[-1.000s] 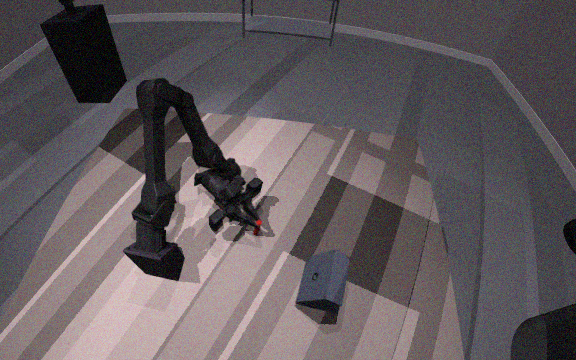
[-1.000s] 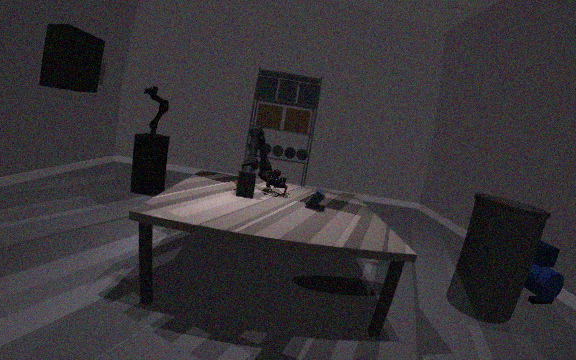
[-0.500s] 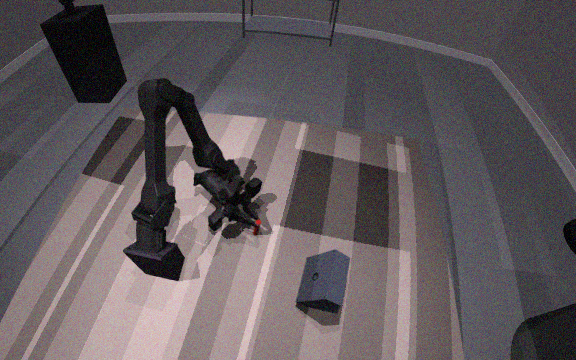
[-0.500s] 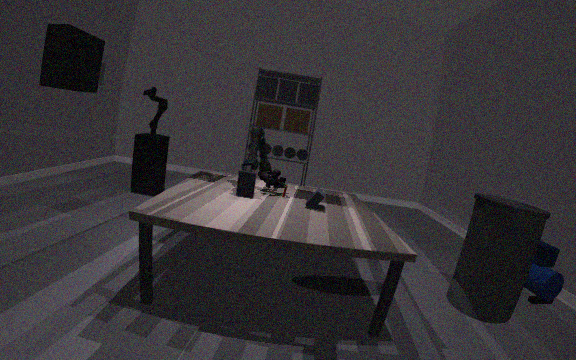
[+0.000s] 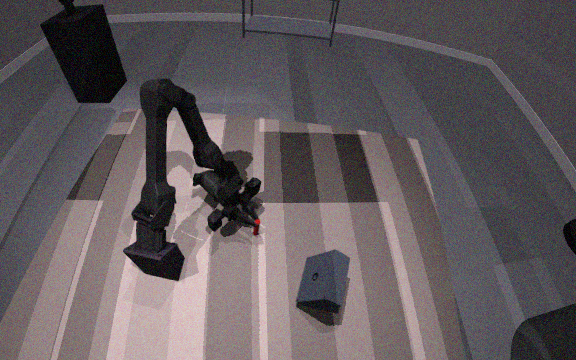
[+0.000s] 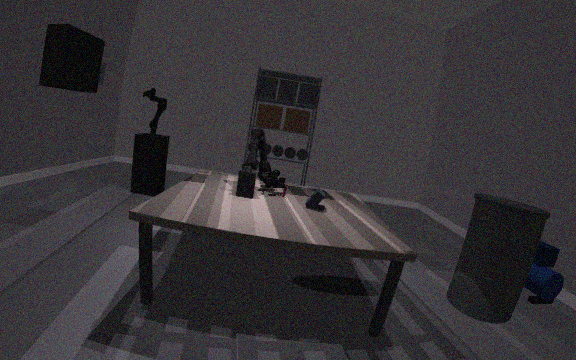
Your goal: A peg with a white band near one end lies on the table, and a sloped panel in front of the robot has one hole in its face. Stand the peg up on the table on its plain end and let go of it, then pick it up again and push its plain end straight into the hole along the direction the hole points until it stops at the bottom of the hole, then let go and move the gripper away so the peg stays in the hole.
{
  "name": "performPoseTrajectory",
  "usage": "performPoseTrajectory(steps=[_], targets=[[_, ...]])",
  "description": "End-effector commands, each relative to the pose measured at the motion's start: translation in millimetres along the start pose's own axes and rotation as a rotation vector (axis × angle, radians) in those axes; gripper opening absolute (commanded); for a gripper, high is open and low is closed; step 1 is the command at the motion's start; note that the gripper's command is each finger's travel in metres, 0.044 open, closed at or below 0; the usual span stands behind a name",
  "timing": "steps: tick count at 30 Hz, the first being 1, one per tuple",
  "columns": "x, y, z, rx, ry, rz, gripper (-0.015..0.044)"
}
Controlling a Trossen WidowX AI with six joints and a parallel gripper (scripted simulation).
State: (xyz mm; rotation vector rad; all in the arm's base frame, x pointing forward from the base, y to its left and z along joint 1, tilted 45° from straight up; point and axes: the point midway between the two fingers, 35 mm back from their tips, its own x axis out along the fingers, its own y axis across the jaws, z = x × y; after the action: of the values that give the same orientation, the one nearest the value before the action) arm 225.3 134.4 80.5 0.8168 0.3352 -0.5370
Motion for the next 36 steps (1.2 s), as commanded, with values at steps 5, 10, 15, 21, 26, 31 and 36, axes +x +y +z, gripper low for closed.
performPoseTrajectory(steps=[5,10,15,21,26,31,36], targets=[[-1.6,-0.3,-2.2,0.000,-0.004,0.001,0.0050],[-2.2,-0.4,-2.5,0.000,-0.010,0.002,0.0050],[-2.8,-0.5,-2.8,0.000,-0.016,0.004,0.0050],[-3.5,-0.6,-3.2,0.000,-0.023,0.005,0.0050],[-4.0,-0.8,-3.5,-0.001,-0.028,0.007,0.0050],[-4.6,-0.9,-3.9,-0.001,-0.034,0.009,0.0050],[-5.2,-1.1,-4.2,-0.001,-0.040,0.010,0.0050]])
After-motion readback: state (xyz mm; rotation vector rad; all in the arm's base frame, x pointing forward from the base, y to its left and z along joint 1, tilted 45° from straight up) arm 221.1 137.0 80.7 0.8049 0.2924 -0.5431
